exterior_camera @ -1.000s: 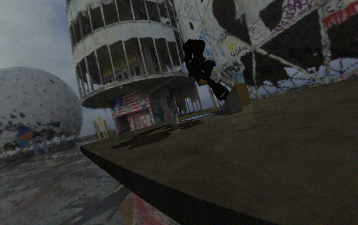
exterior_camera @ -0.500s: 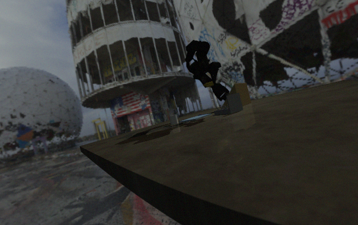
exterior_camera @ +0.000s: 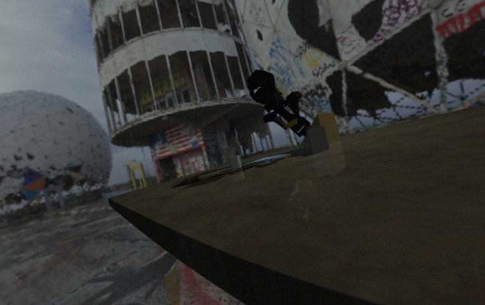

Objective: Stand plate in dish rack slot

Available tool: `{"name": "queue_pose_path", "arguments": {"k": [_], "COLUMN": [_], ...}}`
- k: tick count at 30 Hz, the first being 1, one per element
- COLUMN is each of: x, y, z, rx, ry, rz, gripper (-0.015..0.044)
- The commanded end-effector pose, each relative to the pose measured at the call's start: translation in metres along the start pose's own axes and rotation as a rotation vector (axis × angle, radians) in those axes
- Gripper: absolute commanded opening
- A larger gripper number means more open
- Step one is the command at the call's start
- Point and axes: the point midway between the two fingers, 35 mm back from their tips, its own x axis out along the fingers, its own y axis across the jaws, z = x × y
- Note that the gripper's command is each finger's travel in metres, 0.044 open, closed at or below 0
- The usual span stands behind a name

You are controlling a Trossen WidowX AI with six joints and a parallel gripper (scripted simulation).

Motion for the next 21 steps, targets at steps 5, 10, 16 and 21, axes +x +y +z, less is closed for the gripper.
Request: {"name": "queue_pose_path", "arguments": {"k": [5,10,16,21], "x": [0.02,0.031,0.042,0.05], "y": [0.002,0.003,0.004,0.004], "z": [0.001,0.003,0.005,0.006], "rx": [-0.138,-0.223,-0.324,-0.408], "ry": [0.041,0.041,0.015,-0.029], "rz": [0.159,0.26,0.379,0.475], "gripper": [0.0,0.0,0.0,0.0]}}
